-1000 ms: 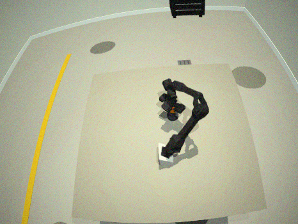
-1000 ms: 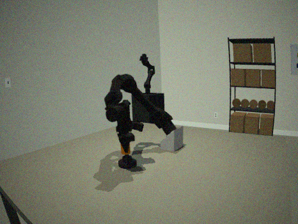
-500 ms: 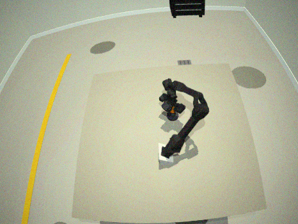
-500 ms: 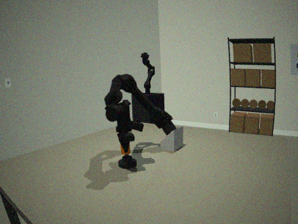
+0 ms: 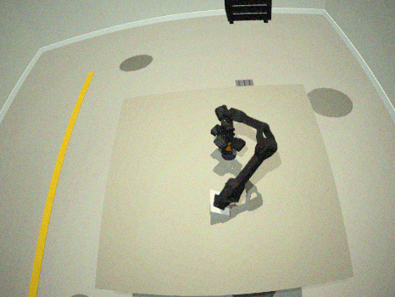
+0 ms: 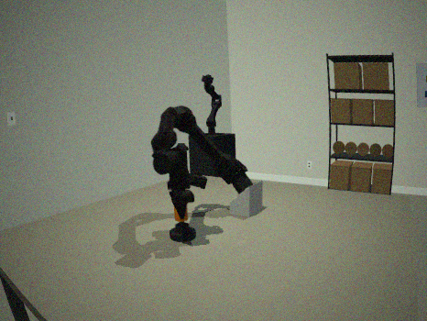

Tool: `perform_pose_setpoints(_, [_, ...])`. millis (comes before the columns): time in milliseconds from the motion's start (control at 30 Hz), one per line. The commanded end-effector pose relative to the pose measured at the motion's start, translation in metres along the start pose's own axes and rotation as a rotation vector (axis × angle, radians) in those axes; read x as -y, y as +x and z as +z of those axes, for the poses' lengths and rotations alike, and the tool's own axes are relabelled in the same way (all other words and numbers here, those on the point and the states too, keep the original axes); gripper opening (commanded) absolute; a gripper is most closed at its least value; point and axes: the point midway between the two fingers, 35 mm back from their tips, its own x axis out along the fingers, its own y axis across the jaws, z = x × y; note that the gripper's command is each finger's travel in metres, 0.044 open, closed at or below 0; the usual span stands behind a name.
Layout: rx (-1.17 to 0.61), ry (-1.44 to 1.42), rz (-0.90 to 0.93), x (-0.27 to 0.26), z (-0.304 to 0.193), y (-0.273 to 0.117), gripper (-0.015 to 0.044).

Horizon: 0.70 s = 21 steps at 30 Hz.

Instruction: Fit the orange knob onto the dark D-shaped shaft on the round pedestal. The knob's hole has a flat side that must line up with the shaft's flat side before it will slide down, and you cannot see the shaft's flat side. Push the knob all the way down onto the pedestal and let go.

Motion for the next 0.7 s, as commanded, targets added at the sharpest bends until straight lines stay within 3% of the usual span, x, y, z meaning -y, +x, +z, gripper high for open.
perform_pose_setpoints(0, [-0.001, -0.002, 0.0, -0.0003, 0.0007, 0.0012, 0.0])
perform_pose_setpoints(667, [-0.001, -0.001, 0.0, 0.0008, -0.002, -0.0021, 0.0])
